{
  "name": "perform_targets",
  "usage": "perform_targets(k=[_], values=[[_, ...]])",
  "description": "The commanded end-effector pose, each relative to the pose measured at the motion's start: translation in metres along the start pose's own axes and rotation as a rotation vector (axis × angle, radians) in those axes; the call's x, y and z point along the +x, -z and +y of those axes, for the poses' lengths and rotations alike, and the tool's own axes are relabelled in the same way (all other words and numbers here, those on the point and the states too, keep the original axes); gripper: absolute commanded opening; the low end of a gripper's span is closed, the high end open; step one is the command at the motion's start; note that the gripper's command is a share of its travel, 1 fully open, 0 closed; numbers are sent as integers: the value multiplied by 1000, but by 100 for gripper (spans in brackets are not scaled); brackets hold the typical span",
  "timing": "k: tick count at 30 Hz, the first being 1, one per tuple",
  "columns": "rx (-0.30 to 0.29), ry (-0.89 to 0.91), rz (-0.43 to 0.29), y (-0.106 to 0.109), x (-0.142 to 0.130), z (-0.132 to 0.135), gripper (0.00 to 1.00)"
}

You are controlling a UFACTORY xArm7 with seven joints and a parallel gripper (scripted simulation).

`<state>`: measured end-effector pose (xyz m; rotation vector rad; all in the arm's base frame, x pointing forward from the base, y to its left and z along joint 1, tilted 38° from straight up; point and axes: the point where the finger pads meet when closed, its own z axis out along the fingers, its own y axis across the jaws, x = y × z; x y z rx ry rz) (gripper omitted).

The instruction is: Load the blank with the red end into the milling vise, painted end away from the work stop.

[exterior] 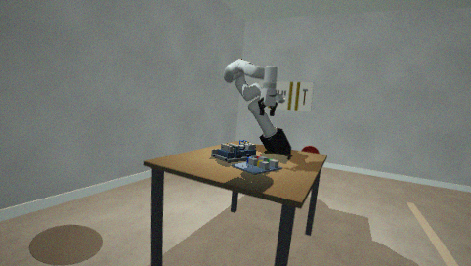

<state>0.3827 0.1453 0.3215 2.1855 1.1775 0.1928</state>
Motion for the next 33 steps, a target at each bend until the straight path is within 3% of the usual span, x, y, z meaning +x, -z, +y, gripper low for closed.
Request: perform_targets(k=[1,33], values=[[-2,0,4,2,1,0,100],[-2,0,4,0,4,2,100]])
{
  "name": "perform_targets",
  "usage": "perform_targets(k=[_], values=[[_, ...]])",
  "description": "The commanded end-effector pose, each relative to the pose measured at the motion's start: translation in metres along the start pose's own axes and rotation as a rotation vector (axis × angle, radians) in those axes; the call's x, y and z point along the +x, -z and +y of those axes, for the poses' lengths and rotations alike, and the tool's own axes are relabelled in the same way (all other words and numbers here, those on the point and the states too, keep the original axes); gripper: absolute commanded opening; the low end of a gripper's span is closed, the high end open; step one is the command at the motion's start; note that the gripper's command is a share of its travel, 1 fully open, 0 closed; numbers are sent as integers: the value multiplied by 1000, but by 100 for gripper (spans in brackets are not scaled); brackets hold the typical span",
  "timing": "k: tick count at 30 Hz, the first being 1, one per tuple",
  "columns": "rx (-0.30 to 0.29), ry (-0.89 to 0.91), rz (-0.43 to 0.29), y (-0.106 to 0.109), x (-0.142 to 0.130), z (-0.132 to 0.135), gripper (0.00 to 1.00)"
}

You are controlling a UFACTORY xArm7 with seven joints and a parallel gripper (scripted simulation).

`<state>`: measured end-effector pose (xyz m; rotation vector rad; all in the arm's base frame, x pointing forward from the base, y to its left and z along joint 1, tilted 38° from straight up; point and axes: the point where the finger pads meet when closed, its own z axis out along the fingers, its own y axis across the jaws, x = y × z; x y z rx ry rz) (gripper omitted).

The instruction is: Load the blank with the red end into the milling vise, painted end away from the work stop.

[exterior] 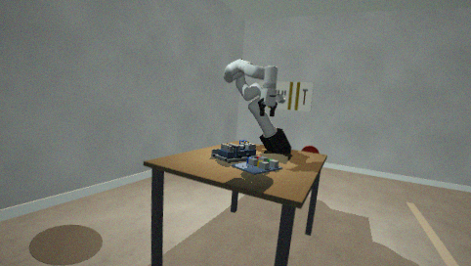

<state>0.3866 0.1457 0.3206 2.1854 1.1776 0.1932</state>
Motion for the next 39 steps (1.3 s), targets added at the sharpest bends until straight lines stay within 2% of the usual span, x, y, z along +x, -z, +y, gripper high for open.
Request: perform_targets(k=[1,22,32,39], values=[[-2,0,4,2,1,0,100],[-2,0,4,1,2,1,100],[-2,0,4,1,62,0,100],[-2,0,4,1,62,0,100]])
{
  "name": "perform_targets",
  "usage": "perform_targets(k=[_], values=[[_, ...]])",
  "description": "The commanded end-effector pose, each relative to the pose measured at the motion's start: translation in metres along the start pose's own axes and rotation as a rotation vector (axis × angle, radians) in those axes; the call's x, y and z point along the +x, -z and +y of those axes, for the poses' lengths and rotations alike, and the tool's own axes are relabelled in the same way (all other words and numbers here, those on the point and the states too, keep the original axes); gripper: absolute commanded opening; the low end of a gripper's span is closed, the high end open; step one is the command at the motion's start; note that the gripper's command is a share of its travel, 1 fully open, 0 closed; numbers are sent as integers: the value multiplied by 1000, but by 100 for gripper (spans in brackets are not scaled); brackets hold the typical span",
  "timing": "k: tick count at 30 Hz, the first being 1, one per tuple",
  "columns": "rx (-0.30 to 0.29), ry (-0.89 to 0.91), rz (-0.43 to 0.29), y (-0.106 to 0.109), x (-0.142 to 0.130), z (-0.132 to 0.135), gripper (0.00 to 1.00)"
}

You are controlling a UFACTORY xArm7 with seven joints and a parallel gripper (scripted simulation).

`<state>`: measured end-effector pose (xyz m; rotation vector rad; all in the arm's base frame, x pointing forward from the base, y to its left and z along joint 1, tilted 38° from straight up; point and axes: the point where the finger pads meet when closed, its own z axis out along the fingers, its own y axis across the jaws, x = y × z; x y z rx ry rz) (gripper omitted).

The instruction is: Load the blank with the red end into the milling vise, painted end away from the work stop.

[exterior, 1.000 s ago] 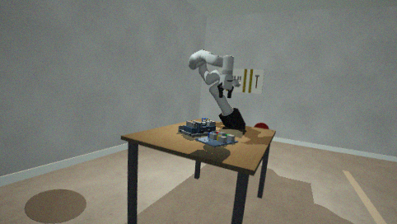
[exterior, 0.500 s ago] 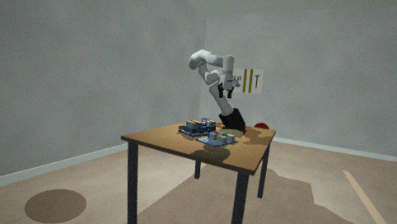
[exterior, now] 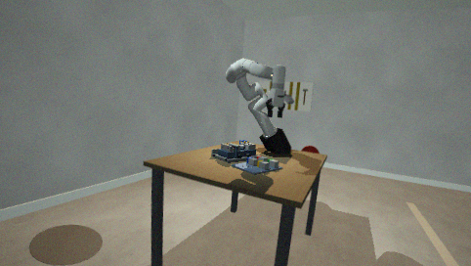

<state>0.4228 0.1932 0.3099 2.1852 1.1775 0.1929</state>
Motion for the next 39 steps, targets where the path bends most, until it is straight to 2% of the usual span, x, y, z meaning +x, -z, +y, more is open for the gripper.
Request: perform_targets(k=[1,10,39], values=[[-2,0,5,2,6,0,100],[-2,0,5,3,48,-1,100],[-1,0,5,3,35,0,100]])
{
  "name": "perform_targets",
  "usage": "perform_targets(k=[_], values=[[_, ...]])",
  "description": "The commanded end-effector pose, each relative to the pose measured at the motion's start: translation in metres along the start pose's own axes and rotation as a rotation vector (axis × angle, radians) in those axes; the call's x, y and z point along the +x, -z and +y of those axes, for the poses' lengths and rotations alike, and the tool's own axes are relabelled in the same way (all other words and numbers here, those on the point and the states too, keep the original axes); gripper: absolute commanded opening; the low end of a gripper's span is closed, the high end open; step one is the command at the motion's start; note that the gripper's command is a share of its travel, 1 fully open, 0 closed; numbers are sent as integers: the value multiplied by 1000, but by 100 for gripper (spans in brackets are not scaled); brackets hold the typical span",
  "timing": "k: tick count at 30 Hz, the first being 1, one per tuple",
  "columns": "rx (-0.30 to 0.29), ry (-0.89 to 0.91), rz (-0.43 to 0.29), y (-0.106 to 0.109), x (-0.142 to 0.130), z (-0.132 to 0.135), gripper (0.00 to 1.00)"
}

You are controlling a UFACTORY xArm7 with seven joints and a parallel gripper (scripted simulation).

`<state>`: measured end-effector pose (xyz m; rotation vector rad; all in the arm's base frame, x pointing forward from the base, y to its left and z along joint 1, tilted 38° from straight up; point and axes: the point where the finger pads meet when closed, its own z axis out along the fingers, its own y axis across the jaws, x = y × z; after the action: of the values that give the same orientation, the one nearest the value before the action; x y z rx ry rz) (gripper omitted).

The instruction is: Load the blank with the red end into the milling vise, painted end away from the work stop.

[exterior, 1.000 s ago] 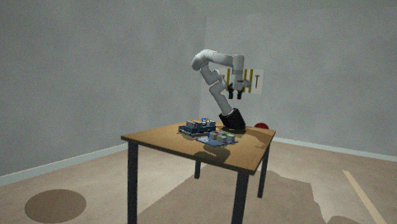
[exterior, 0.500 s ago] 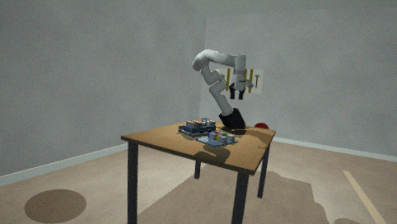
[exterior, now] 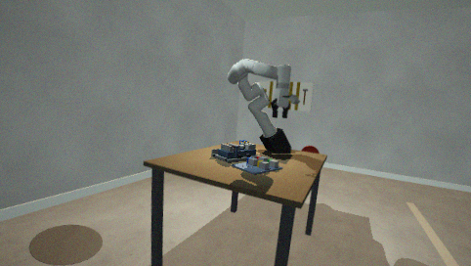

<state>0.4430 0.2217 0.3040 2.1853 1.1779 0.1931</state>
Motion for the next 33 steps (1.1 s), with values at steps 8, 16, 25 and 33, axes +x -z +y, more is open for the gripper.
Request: perform_targets(k=[8,16,25,33], values=[[-2,0,5,2,-3,0,100],[-2,0,5,2,-4,0,100],[-2,0,5,2,-5,0,100],[-2,0,5,2,-5,0,100]])
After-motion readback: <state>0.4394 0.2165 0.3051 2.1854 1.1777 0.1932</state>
